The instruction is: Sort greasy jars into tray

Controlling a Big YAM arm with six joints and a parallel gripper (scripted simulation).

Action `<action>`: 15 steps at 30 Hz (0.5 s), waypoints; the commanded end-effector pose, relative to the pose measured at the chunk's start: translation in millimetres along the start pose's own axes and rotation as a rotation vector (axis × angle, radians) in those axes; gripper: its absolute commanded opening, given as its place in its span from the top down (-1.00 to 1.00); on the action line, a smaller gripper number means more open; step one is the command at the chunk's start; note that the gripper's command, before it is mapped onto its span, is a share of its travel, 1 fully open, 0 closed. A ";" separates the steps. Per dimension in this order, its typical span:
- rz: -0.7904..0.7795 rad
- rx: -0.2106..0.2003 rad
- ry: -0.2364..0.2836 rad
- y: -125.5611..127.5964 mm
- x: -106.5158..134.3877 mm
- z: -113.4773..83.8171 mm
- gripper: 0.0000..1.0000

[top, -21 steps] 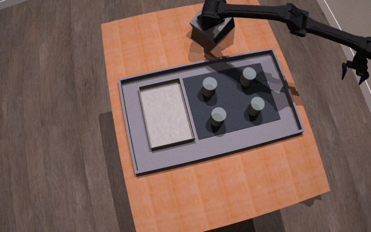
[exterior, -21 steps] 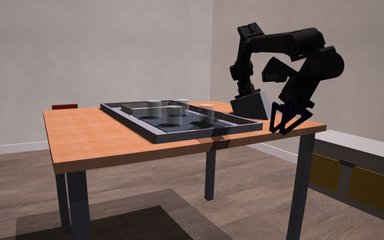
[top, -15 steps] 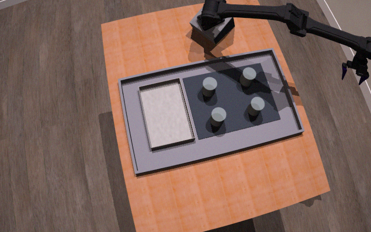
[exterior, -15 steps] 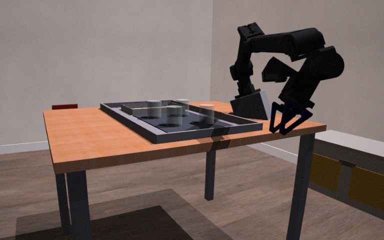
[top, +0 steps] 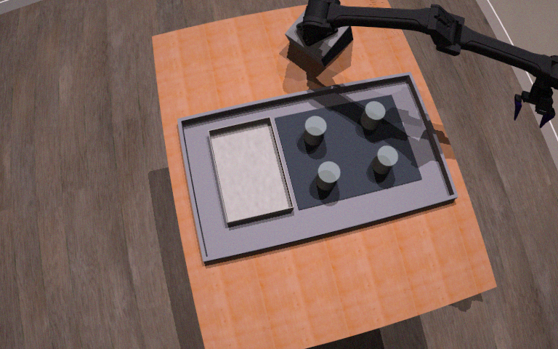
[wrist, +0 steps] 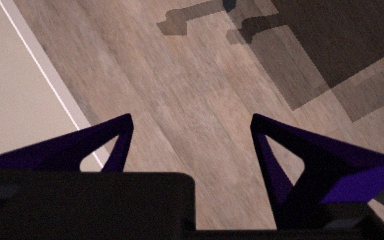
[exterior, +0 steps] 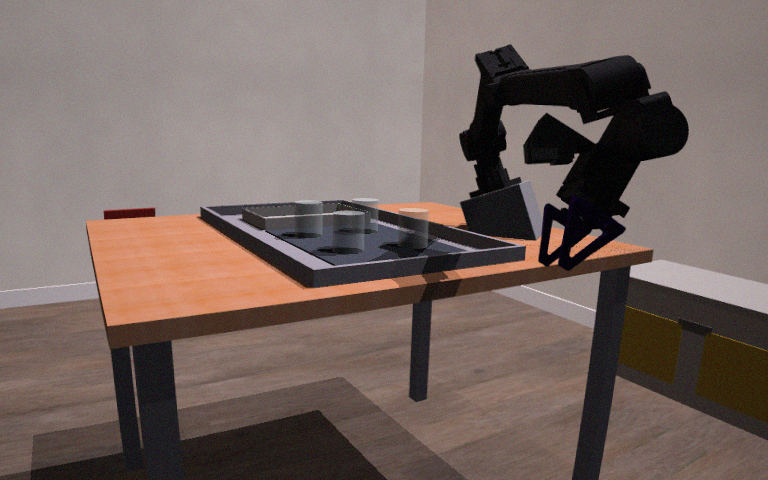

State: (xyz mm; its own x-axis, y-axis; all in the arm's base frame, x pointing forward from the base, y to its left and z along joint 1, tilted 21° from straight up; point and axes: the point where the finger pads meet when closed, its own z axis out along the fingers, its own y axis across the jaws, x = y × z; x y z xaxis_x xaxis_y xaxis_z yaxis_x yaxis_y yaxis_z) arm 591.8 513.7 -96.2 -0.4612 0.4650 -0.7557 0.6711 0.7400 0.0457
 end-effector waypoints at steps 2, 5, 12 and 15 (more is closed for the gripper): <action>0.010 -0.013 0.001 4.7 -5.3 -8.6 -1.00; 0.010 -0.013 0.001 4.7 -5.3 -8.6 -1.00; 0.010 -0.013 0.001 4.7 -5.3 -8.6 -1.00; 0.022 -0.007 -0.002 -2.2 -16.4 -10.7 -1.00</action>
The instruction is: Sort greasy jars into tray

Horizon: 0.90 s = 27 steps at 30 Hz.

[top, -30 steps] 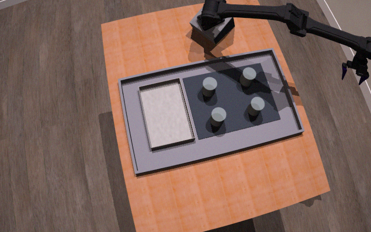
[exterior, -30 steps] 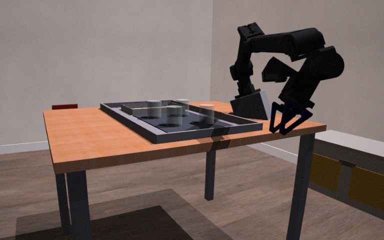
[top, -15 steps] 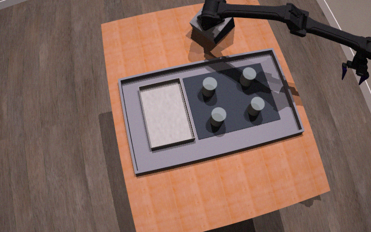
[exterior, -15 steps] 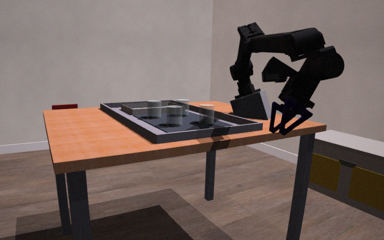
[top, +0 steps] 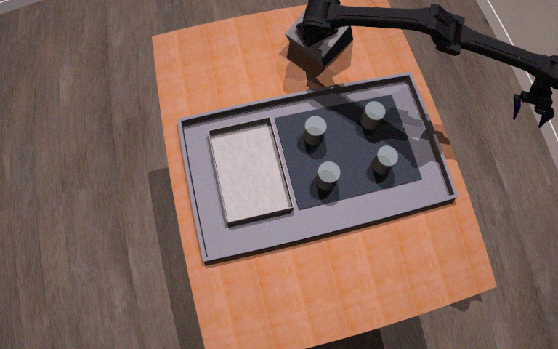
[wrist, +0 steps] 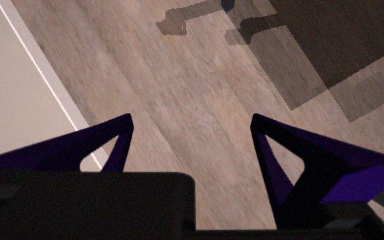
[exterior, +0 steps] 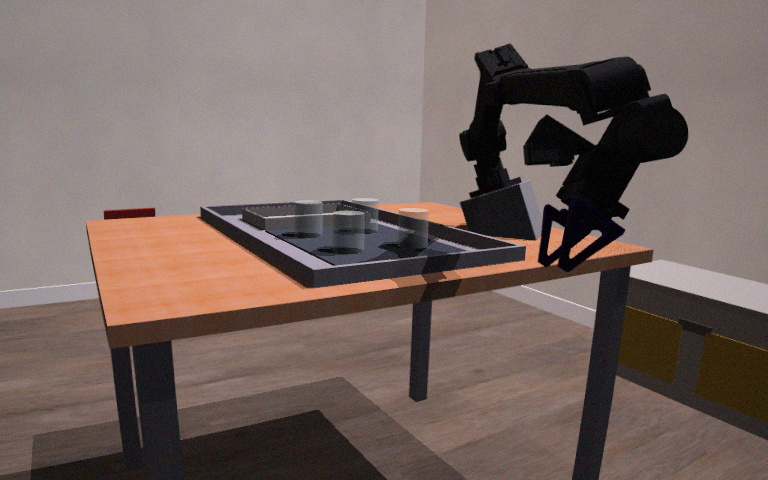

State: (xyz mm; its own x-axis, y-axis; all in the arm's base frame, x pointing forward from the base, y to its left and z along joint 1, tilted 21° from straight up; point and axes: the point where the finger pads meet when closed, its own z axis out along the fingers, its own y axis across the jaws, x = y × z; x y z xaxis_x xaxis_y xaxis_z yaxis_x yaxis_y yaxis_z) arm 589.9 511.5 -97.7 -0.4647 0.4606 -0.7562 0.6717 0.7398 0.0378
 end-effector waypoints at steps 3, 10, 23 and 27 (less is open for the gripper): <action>0.045 -0.002 -0.006 -9.8 -33.8 -14.8 -1.00; 0.087 0.022 -0.015 -34.2 -72.4 -22.1 -1.00; 0.152 0.059 -0.030 -72.4 -133.0 -33.6 -1.00; 0.176 0.072 -0.035 -86.3 -155.0 -37.8 -1.00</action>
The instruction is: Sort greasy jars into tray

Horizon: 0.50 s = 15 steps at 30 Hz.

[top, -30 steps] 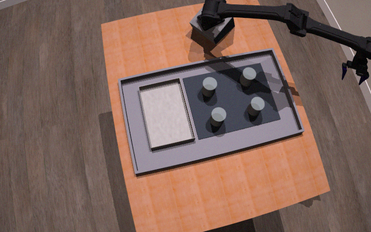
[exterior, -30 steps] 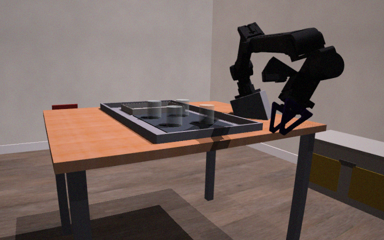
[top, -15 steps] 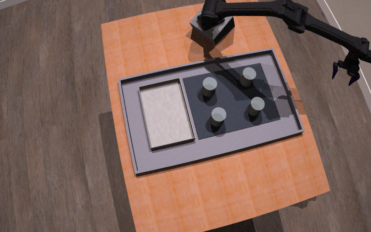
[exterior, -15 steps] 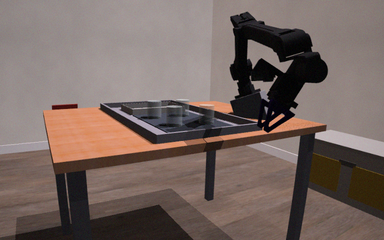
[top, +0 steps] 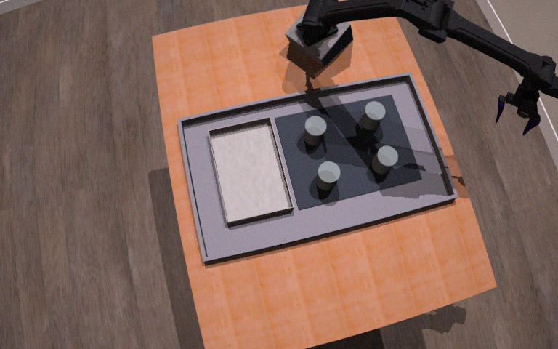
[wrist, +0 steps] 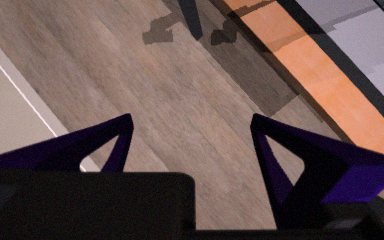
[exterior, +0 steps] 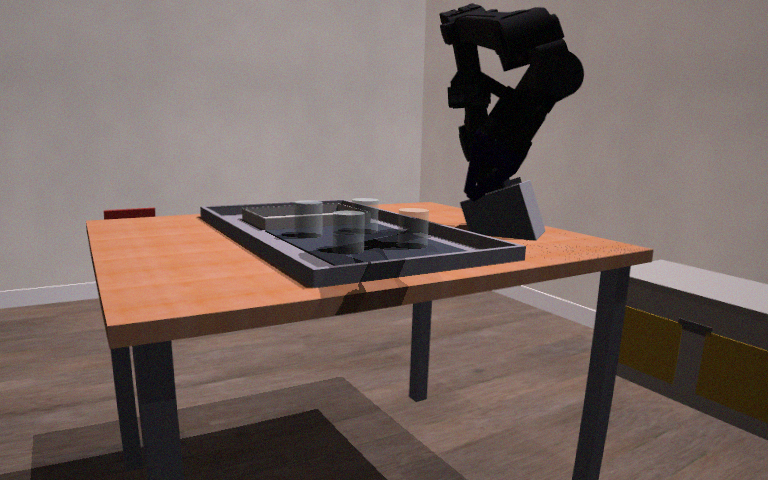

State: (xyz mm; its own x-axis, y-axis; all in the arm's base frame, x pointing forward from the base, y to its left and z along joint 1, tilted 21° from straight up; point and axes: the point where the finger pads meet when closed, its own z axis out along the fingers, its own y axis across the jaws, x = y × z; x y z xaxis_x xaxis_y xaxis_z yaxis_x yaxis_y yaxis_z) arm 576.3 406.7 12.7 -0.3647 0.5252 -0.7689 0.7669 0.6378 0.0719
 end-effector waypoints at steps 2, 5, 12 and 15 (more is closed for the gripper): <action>0.072 -0.005 -0.005 -6.9 -42.0 -9.3 -1.00; 0.078 -0.001 -0.006 -9.7 -47.9 -9.9 -1.00; 0.120 0.023 -0.015 -29.9 -89.2 -14.2 -1.00; 0.138 0.033 -0.019 -38.6 -106.9 -16.0 -1.00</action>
State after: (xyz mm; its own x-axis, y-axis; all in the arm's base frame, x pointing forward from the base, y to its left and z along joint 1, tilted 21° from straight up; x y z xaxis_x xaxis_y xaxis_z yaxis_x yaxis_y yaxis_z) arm 572.7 349.0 60.2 -0.3003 0.5595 -0.7725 0.8146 0.5718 0.0974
